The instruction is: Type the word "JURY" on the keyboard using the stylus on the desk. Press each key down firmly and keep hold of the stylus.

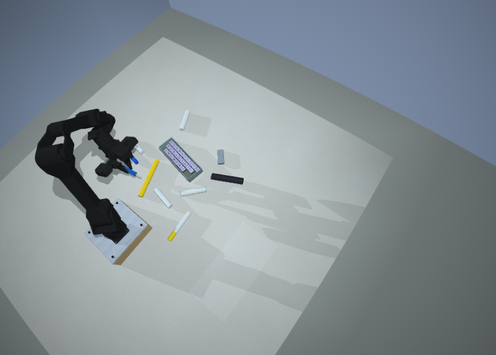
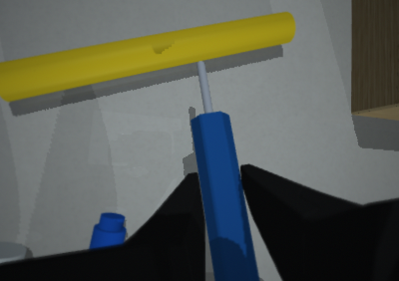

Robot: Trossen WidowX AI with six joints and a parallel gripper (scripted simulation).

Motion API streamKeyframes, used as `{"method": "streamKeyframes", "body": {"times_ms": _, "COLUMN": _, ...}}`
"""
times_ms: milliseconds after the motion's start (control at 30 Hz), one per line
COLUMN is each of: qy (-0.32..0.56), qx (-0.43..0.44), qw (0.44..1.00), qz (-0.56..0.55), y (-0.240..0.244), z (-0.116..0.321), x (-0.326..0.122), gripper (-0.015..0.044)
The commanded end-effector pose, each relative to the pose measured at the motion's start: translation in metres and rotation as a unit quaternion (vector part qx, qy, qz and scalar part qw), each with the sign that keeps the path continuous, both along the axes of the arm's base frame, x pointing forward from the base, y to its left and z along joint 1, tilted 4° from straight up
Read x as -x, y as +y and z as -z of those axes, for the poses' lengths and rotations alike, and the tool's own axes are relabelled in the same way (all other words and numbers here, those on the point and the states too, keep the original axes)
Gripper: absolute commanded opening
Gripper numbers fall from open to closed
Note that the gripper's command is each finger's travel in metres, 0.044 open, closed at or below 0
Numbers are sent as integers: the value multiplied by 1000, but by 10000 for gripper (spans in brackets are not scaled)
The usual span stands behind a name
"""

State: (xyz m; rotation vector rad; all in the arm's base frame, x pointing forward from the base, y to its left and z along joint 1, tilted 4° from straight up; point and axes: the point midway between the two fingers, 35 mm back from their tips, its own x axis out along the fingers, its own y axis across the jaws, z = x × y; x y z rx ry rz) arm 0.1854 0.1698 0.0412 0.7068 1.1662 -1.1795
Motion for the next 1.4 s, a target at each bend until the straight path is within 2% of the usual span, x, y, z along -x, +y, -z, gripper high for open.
{"method": "streamKeyframes", "body": {"times_ms": 0, "qy": 33, "qx": -14, "qw": 999, "qz": 12, "y": -7, "z": 3, "x": -4, "gripper": 0}}
{"method": "streamKeyframes", "body": {"times_ms": 733, "qy": 177, "qx": -163, "qw": 969, "qz": 48, "y": -48, "z": 1, "x": -31, "gripper": 0}}
{"method": "streamKeyframes", "body": {"times_ms": 1367, "qy": 193, "qx": -352, "qw": 911, "qz": 94, "y": -83, "z": -14, "x": -65, "gripper": 0}}
